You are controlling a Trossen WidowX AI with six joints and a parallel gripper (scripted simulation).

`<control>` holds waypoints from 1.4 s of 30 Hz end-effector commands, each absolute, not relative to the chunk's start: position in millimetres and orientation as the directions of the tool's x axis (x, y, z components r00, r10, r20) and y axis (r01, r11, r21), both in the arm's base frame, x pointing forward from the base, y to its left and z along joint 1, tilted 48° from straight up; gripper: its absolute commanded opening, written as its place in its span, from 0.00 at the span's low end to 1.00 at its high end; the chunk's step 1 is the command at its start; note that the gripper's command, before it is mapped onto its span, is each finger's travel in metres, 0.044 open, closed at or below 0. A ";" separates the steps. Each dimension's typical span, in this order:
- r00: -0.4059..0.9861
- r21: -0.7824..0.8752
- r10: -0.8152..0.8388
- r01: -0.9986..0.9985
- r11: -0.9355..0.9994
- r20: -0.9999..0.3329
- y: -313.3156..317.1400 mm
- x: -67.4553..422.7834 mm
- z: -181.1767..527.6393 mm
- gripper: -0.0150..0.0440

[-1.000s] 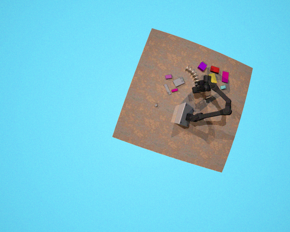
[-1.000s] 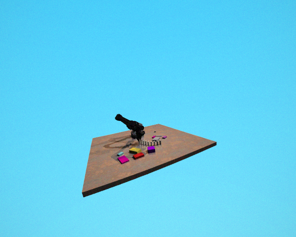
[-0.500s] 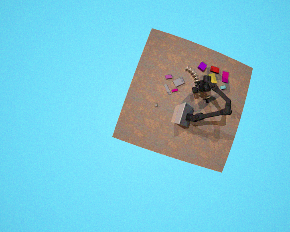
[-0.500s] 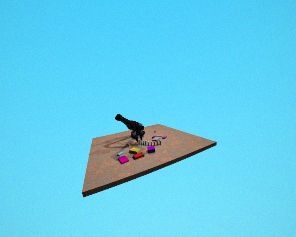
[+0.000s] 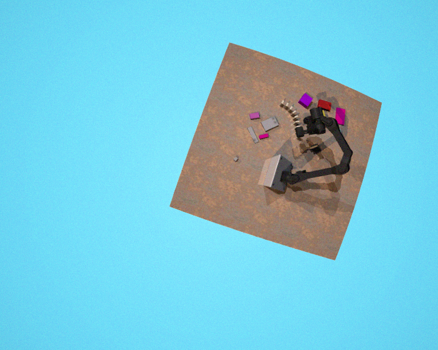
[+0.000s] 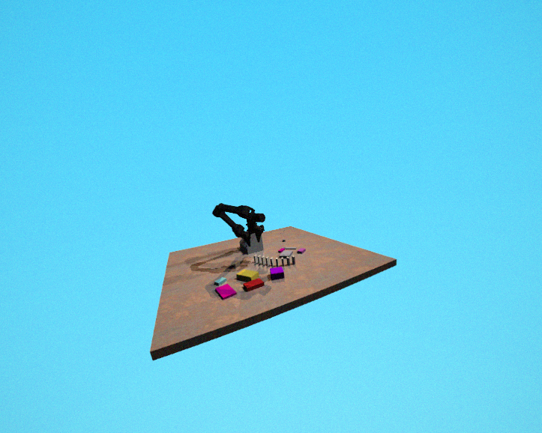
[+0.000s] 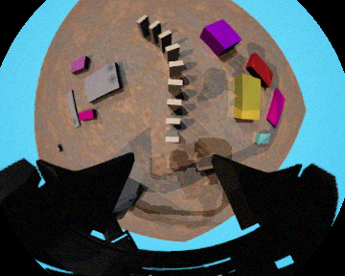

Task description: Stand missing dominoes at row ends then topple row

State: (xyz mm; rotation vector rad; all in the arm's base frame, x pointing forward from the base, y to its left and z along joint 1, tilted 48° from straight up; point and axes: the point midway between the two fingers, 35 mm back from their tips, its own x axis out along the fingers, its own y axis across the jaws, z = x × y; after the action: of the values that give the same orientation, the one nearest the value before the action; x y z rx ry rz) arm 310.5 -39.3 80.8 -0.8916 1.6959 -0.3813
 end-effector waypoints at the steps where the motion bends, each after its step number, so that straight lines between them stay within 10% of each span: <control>1: -0.090 -0.658 -0.725 -0.356 0.663 -0.683 -18.0 308.1 103.7 1.00; 5: -0.089 -0.680 -0.721 -0.271 0.682 -0.687 -28.0 308.5 107.0 1.00; 15: -0.089 -0.442 -0.734 0.844 0.304 -0.674 -166.0 272.1 160.3 1.00; 42: -0.089 -0.431 -0.738 0.856 0.287 -0.669 -223.4 262.8 110.7 1.00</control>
State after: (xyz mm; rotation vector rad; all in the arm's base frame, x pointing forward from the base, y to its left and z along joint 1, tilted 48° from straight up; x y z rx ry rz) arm 265.2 -220.8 116.8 0.1524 0.9754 -1.3391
